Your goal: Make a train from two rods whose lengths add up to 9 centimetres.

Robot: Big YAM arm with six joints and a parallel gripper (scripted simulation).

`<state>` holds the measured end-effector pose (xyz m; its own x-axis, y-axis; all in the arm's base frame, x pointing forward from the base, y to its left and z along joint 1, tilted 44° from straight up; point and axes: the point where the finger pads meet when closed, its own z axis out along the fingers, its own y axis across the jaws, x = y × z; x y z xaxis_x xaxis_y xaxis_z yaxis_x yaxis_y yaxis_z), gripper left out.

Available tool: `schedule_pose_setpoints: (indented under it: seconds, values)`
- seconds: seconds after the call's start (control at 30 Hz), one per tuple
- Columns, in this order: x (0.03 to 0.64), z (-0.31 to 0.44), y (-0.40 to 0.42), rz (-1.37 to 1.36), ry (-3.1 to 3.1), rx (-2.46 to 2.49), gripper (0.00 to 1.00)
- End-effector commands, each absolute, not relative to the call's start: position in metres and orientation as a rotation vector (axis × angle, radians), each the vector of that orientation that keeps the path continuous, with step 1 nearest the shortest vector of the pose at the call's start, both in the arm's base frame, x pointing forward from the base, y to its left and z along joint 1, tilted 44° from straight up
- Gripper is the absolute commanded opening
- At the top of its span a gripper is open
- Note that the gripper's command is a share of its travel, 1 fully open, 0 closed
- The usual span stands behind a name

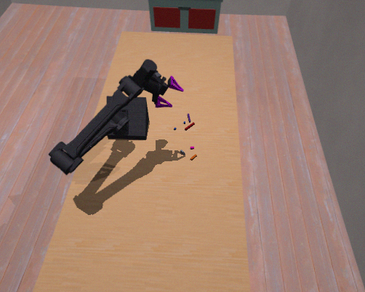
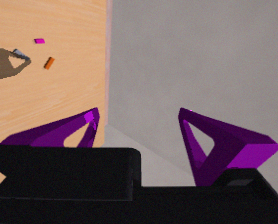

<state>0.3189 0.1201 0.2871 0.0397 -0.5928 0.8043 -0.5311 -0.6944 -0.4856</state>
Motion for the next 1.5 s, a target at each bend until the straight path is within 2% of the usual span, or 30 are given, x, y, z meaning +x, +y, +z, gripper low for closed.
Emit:
schedule_pose_setpoints:
  seconds: [0.0,0.53,0.73,0.97,1.1,1.13,1.23,1.37,1.4,1.47]
  values:
    - [0.32,0.289,0.122,-1.768,1.205,-2.22,1.0]
    - [0.32,0.289,0.122,-1.768,1.205,-2.22,1.0]
    - [0.336,0.299,0.128,-1.748,1.237,-2.23,1.0]
    - [0.379,0.212,0.128,-1.616,1.273,-2.599,1.0]
    - [0.365,0.188,0.117,-1.606,1.258,-2.669,1.0]
    - [0.386,0.192,0.125,-1.574,1.286,-2.673,1.0]
    - [0.399,0.127,0.11,-1.404,1.338,-2.908,1.0]
    - [0.383,0.087,0.092,-1.307,1.346,-3.05,1.0]
    - [0.402,0.082,0.096,-1.258,1.381,-3.058,1.0]
    - [0.399,0.04,0.081,-1.098,1.431,-3.185,1.0]
